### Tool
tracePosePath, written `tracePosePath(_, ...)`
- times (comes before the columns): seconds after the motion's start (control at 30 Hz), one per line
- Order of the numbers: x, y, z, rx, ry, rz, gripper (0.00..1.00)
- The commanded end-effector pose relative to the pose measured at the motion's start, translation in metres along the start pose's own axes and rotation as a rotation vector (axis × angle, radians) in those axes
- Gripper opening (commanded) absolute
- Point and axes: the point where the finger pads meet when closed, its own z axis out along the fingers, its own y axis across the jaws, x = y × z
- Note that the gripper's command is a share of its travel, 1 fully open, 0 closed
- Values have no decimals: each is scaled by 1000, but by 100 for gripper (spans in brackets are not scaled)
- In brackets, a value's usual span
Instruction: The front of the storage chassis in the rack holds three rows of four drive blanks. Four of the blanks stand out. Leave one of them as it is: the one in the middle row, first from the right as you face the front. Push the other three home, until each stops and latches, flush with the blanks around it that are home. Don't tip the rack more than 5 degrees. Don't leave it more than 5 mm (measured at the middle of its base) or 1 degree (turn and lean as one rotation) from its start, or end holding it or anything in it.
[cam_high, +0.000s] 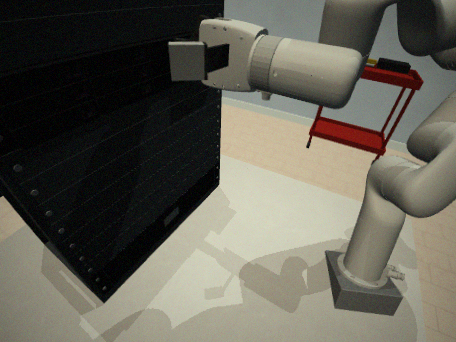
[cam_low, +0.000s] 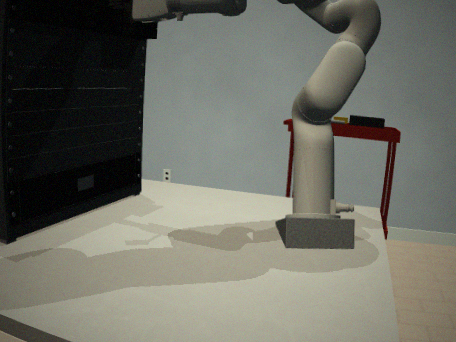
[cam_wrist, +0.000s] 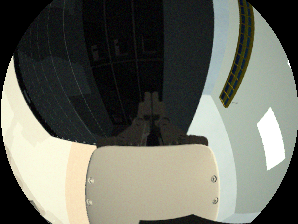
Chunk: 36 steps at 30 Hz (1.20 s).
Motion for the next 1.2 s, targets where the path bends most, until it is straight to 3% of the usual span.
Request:
tracePosePath(0.0, 0, 2, 0, -3, 1, 2, 0)
tracePosePath(1.17, 0, 2, 5, -3, 1, 2, 0)
